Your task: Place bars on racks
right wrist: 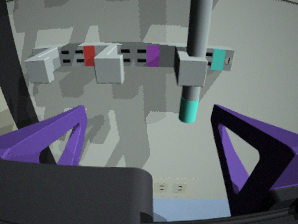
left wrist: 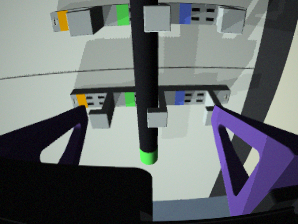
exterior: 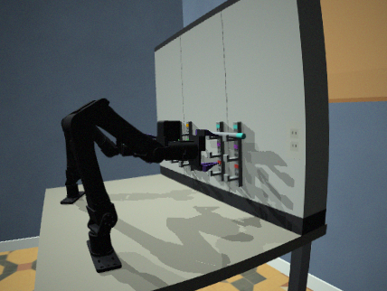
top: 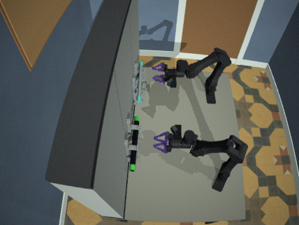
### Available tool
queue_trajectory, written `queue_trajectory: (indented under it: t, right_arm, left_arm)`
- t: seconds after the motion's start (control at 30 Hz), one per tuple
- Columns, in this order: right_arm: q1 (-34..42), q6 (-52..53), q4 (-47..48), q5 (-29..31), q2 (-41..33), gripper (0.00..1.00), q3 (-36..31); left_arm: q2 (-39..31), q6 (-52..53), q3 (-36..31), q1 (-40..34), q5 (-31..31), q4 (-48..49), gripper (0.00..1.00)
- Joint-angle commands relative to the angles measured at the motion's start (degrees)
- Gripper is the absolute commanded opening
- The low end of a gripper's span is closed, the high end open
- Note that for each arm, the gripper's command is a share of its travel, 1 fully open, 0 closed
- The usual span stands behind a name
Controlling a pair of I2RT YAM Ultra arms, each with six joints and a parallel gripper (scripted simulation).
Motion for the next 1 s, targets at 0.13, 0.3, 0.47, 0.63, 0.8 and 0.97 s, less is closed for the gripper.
queue_trajectory:
  t: [0.13, 0.3, 0.47, 0.63, 0.8, 0.97]
  right_arm:
    - [2.40, 0.90, 3.02, 2.97, -1.66, 1.00, -0.63]
    - [4.32, 0.98, 4.17, 4.97, -1.16, 1.00, -1.49]
    - [6.30, 0.97, 5.32, 6.95, -0.78, 1.00, -2.27]
    - [8.29, 0.97, 6.50, 8.93, -0.29, 1.00, -2.98]
    - [9.48, 0.99, 7.25, 10.18, 0.31, 1.00, -3.37]
    - [11.44, 1.01, 8.49, 12.13, 0.98, 1.00, -3.94]
  left_arm:
    - [-1.57, -0.63, -1.00, 0.47, 0.37, 0.70, 1.00]
    - [-1.57, -0.63, -1.00, 0.47, 0.37, 0.70, 1.00]
    - [-1.57, -0.63, -1.00, 0.47, 0.37, 0.70, 1.00]
    - [-1.57, -0.63, -1.00, 0.47, 0.37, 0.70, 1.00]
    - [-1.57, -0.63, -1.00, 0.47, 0.37, 0.70, 1.00]
    - [-1.57, -0.63, -1.00, 0.47, 0.37, 0.70, 1.00]
